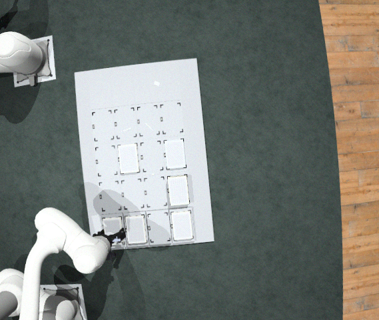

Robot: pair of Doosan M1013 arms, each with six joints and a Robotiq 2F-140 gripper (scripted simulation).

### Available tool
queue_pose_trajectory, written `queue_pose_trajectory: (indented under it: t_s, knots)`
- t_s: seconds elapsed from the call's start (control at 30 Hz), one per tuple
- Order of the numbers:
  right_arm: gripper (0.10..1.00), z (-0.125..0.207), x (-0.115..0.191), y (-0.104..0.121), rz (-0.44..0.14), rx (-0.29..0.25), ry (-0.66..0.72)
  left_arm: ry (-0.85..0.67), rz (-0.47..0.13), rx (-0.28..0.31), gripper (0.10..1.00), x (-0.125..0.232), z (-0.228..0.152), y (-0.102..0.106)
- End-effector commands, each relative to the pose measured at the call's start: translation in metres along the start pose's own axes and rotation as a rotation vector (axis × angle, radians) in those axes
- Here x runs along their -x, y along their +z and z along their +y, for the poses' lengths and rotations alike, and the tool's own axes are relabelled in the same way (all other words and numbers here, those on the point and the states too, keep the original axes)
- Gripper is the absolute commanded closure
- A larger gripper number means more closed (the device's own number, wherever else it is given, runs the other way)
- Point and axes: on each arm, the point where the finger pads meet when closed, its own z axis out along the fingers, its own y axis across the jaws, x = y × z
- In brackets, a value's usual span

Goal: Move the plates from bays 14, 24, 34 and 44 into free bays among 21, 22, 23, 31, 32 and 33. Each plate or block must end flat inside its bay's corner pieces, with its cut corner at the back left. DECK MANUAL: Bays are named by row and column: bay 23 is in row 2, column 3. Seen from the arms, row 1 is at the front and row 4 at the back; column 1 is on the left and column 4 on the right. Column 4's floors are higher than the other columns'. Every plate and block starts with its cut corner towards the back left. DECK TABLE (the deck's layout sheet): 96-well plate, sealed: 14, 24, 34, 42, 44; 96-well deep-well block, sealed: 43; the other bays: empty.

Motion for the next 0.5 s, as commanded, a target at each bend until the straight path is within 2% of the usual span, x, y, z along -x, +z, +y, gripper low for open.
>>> queue_pose_trajectory:
  t_s: [0.0,0.47]
  knots:
    - [0.507,-0.0002,0.0004,-0.0005,-0.001,0.0,0.0,0.0,0.002,0.0,0.098,-0.0002,-0.0001,-0.001]
    - [0.514,-0.0002,0.0004,-0.0005,-0.001,0.0,0.0,0.0,0.002,0.0,0.098,-0.0002,-0.0001,-0.001]
